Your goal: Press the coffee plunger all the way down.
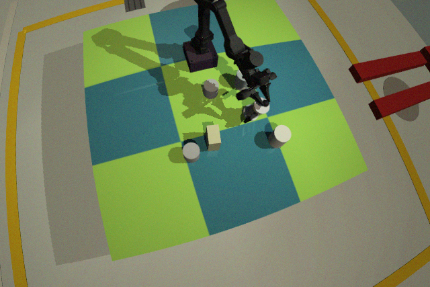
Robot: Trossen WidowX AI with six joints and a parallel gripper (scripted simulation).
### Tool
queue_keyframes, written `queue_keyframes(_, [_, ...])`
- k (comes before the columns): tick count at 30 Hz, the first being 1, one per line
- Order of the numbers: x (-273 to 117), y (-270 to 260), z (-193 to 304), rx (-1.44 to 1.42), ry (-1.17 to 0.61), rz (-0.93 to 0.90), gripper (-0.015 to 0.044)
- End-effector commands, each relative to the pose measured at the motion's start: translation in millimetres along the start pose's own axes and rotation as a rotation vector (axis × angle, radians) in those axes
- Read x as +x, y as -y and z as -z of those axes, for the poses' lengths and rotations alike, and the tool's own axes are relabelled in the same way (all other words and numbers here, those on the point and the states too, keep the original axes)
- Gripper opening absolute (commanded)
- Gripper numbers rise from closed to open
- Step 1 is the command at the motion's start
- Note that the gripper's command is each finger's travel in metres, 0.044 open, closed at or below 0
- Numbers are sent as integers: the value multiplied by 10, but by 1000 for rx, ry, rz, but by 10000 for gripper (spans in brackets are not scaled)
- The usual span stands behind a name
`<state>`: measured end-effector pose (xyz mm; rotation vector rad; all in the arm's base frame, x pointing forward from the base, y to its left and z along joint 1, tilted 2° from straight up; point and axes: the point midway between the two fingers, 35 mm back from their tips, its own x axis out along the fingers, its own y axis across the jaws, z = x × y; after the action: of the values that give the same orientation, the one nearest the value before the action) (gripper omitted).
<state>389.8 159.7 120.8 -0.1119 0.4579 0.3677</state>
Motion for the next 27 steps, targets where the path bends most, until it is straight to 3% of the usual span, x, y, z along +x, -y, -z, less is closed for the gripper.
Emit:
queue_keyframes(1, [55,0,115,-10,-37,0,123])
queue_keyframes(27, [89,-1,90,-10,-37,0,123])
